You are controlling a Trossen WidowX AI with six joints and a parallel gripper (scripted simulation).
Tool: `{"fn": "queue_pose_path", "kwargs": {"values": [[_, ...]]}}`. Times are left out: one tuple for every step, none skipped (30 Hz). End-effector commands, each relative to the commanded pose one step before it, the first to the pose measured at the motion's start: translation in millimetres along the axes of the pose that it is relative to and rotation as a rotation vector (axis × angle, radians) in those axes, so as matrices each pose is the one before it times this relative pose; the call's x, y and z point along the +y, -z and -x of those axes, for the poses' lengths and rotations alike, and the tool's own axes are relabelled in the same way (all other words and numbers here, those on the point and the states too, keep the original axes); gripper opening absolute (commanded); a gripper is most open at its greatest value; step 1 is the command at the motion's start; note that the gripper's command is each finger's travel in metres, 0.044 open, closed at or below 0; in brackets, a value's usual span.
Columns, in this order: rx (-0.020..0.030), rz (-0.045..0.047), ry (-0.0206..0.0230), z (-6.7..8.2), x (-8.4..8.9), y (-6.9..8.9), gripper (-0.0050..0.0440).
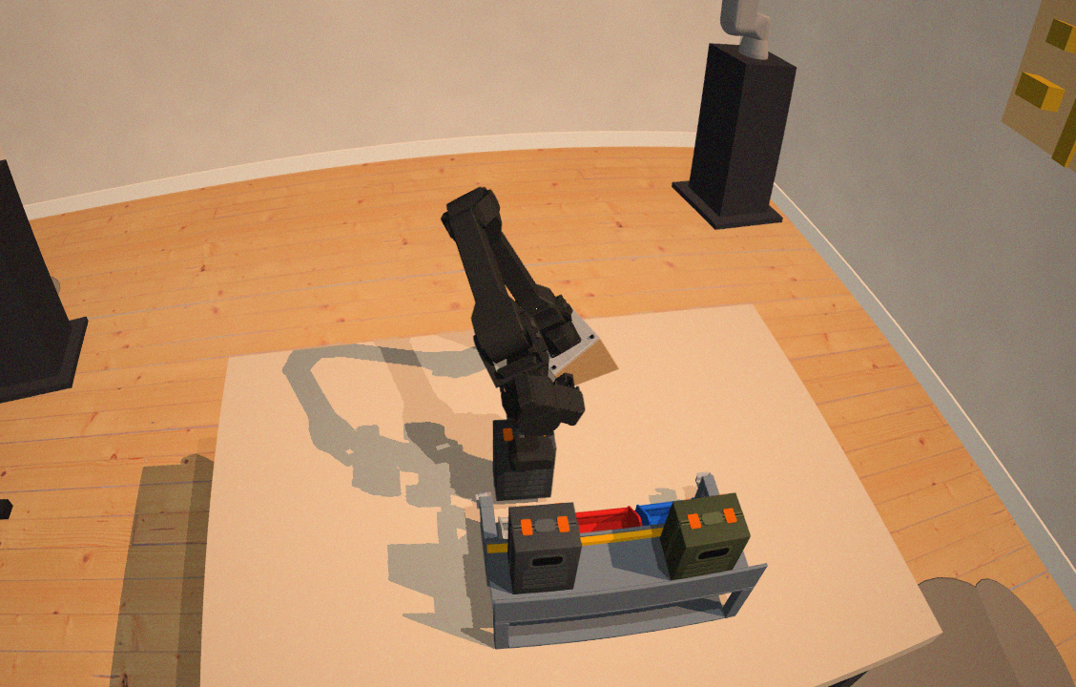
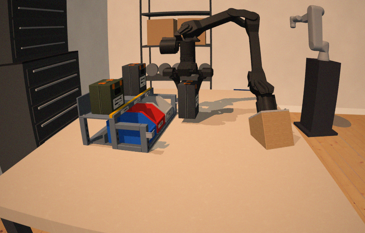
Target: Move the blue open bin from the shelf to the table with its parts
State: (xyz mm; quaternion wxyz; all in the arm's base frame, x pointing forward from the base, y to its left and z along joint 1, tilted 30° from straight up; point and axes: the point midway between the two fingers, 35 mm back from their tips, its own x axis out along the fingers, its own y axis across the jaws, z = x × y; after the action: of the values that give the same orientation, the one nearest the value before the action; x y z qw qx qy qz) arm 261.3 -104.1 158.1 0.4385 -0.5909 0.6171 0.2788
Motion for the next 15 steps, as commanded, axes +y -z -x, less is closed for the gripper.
{"fn": "queue_pose_path", "kwargs": {"values": [[0.00116,-0.01059,0.02575,6.02,-3.21,1.74,0.0],[0.00087,-0.00029,0.00254,0.33,-0.51,-0.35,0.0],[0.00087,-0.00029,0.00254,0.33,-0.51,-0.35,0.0],[0.00087,-0.00029,0.00254,0.33,-0.52,-0.35,0.0],[0.0,0.0,0.0,0.0,0.0,0.0,0.0],[0.0,0.0,0.0,0.0,0.0,0.0,0.0],[0.0,0.0,0.0,0.0,0.0,0.0,0.0],[0.0,0.0,0.0,0.0,0.0,0.0,0.0],[0.0,0.0,0.0,0.0,0.0,0.0,0.0],[0.0,0.0,0.0,0.0,0.0,0.0,0.0],[0.0,0.0,0.0,0.0,0.0,0.0,0.0],[0.0,0.0,0.0,0.0,0.0,0.0,0.0],[0.0,0.0,0.0,0.0,0.0,0.0,0.0],[0.0,0.0,0.0,0.0,0.0,0.0,0.0],[0.0,0.0,0.0,0.0,0.0,0.0,0.0]]}}
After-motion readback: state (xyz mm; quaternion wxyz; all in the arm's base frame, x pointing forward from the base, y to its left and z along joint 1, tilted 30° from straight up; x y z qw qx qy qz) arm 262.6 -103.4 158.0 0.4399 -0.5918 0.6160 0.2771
